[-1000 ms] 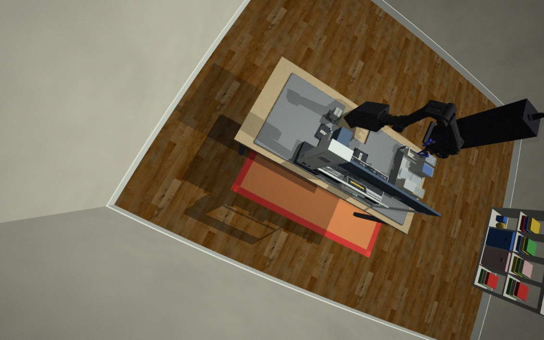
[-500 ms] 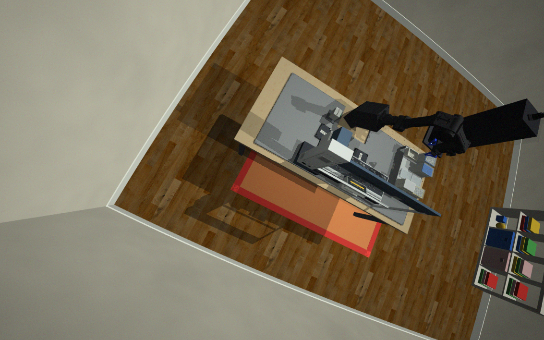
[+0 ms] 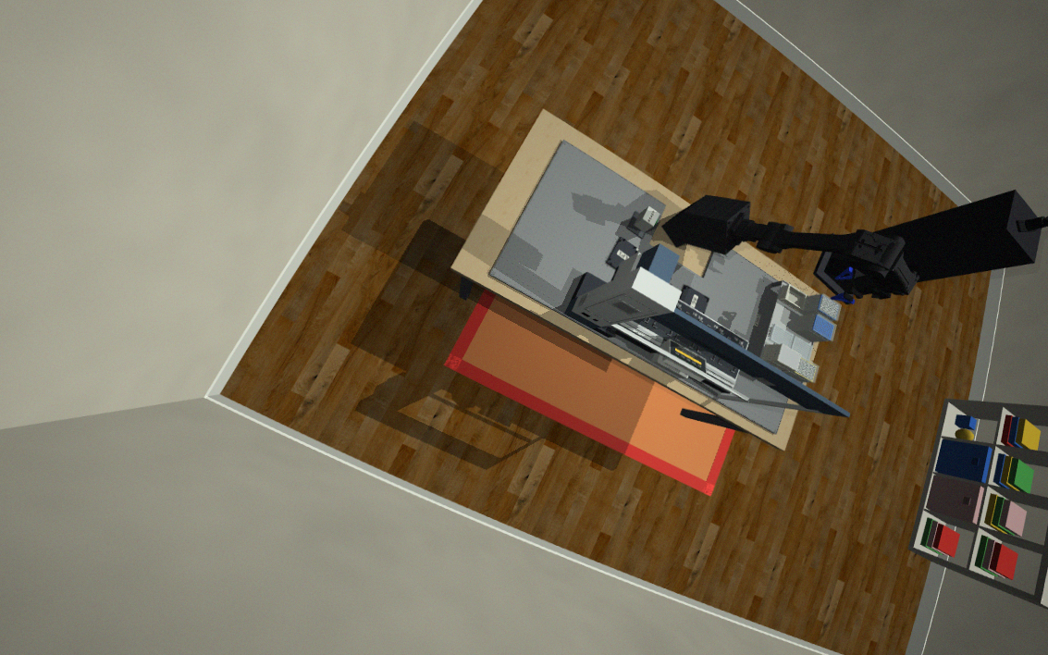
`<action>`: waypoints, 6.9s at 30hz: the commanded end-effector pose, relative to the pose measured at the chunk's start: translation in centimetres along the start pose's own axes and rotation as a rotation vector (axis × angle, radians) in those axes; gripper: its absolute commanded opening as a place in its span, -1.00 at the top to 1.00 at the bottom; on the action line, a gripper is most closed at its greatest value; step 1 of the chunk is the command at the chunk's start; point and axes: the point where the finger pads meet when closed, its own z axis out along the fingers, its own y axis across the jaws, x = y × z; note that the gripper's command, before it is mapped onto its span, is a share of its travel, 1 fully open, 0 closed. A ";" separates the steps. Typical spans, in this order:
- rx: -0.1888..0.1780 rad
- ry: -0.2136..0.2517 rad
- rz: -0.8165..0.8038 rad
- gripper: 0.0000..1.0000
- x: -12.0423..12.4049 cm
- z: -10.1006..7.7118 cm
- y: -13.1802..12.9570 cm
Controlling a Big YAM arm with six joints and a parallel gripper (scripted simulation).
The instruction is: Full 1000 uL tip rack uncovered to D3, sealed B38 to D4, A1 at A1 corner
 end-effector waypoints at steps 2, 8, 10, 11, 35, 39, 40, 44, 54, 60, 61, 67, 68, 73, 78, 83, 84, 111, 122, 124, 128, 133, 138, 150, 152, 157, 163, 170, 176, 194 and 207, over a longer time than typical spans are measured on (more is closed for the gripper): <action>-0.008 -0.036 0.026 -1.00 -2.9 -1.6 0.6; -0.009 -0.036 0.025 -1.00 -5.6 -1.6 2.0; -0.009 -0.036 0.025 -1.00 -6.5 -1.6 2.5; -0.010 -0.036 0.025 -1.00 -6.9 -1.6 2.8; 0.005 -0.001 0.012 -1.00 -6.3 4.9 2.7; 0.005 -0.001 0.012 -1.00 -6.3 6.2 2.7; 0.005 -0.001 0.012 -1.00 -6.2 6.6 2.7; 0.005 -0.001 0.012 -1.00 -6.2 7.9 2.7; -0.002 -0.035 0.024 -1.00 -7.3 8.5 2.7; -0.002 -0.035 0.024 -1.00 -7.3 8.5 2.7; -0.002 -0.035 0.024 -1.00 -7.3 8.5 2.7; -0.002 -0.035 0.024 -1.00 -7.3 8.5 2.7; -0.002 -0.035 0.024 -1.00 -7.3 8.5 2.7; -0.002 -0.035 0.024 -1.00 -7.3 8.5 2.7; -0.002 -0.035 0.024 -1.00 -7.3 8.5 2.7; -0.002 -0.035 0.024 -1.00 -7.3 8.5 2.7; -0.002 -0.035 0.024 -1.00 -7.3 8.5 2.7; 0.013 -0.031 0.018 -1.00 -7.1 8.2 -9.7; 0.017 -0.033 0.016 -1.00 -7.7 8.5 -14.4; 0.017 -0.031 0.015 -1.00 -7.6 8.5 -15.4; 0.018 -0.030 0.013 -1.00 -7.5 8.4 -17.4; 0.021 -0.030 0.012 -1.00 -7.5 8.4 -20.0; -0.007 0.000 -0.011 -1.00 -6.0 10.0 -18.0; 0.019 -0.040 0.014 -1.00 -7.1 8.1 -19.4; 0.019 -0.040 0.014 -1.00 -7.1 8.1 -19.4; 0.019 -0.040 0.014 -1.00 -7.1 8.1 -19.4; 0.019 -0.040 0.014 -1.00 -7.1 8.1 -19.4; 0.019 -0.040 0.014 -1.00 -7.1 8.1 -19.4; 0.022 -0.030 0.011 -1.00 -7.4 8.3 -22.1; 0.029 -0.029 0.007 -1.00 -7.2 8.1 -30.3; 0.030 -0.038 0.009 -1.00 -6.9 7.8 -30.3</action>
